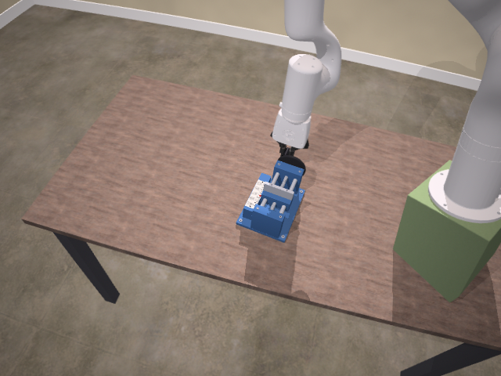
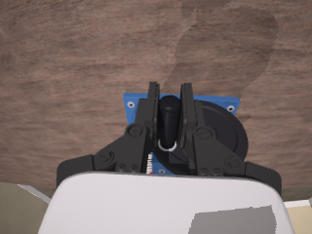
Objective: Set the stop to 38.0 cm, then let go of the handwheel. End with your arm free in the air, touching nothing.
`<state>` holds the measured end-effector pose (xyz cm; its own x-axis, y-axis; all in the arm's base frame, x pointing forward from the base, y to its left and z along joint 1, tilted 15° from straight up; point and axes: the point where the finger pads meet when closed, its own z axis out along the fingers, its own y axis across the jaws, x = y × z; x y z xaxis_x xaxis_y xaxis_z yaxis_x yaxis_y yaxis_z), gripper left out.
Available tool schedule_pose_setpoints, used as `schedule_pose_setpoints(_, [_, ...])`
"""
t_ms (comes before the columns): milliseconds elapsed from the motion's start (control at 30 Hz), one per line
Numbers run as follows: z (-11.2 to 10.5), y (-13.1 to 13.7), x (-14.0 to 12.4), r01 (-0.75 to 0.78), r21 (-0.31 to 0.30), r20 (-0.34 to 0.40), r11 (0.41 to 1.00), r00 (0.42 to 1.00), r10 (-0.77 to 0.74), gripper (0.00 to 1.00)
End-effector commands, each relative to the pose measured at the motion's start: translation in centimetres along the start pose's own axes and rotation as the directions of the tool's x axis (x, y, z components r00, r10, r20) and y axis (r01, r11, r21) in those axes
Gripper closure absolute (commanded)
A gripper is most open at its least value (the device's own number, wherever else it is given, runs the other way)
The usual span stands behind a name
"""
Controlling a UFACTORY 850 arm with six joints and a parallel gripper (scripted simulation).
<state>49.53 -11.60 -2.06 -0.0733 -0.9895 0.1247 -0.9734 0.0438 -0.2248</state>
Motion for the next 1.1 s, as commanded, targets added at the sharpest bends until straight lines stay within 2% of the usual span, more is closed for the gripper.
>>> schedule_pose_setpoints(0, [1.4,-0.4,0.0,0.000,-0.002,-0.001,1.000,1.000,0.000,0.94])
schedule_pose_setpoints(333, [3.2,0.1,0.0,0.000,-0.002,-0.001,1.000,1.000,0.000,0.94])
schedule_pose_setpoints(667, [4.6,1.8,0.0,0.000,-0.002,-0.001,1.000,1.000,0.000,0.94])
schedule_pose_setpoints(1067, [4.4,4.3,0.0,0.000,-0.002,-0.001,1.000,1.000,0.000,0.94])
